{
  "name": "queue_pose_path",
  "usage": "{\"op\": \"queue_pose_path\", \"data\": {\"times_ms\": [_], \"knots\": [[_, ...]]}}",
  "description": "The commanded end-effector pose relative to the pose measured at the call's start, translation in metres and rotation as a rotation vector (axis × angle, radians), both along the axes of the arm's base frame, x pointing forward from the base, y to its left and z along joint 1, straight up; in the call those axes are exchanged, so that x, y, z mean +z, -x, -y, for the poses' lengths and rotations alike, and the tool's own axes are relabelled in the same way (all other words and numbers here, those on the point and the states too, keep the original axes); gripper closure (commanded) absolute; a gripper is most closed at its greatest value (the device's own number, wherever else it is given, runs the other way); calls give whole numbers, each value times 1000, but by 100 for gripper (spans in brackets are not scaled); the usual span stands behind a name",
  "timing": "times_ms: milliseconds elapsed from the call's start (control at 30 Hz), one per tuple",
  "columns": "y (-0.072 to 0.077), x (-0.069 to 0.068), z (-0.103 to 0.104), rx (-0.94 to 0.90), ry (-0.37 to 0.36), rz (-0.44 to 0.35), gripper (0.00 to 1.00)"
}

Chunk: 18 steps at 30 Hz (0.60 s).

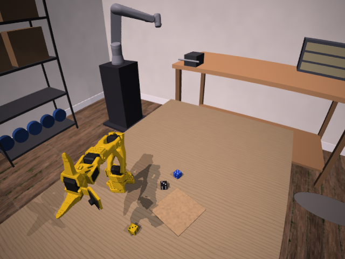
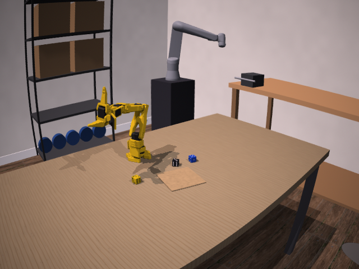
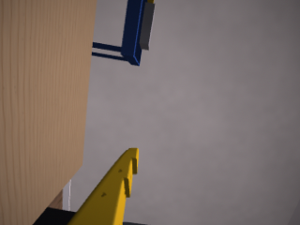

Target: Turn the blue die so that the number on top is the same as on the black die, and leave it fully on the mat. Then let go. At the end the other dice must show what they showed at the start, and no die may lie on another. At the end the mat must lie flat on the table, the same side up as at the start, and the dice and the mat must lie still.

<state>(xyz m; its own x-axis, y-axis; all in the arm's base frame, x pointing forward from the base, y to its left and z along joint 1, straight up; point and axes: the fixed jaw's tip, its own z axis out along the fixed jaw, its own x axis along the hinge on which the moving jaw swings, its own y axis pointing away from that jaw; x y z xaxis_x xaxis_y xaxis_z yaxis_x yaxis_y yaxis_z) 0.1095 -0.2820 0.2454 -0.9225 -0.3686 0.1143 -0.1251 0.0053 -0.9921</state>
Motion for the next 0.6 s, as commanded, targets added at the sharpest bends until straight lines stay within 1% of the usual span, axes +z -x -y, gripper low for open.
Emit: {"op": "queue_pose_path", "data": {"times_ms": [0, 533, 567], "knots": [[0, 1, -1, 0, 3, 3, 0], [0, 1, -1, 0, 3, 3, 0], [-1, -17, 2, 0, -60, -22, 0]]}}
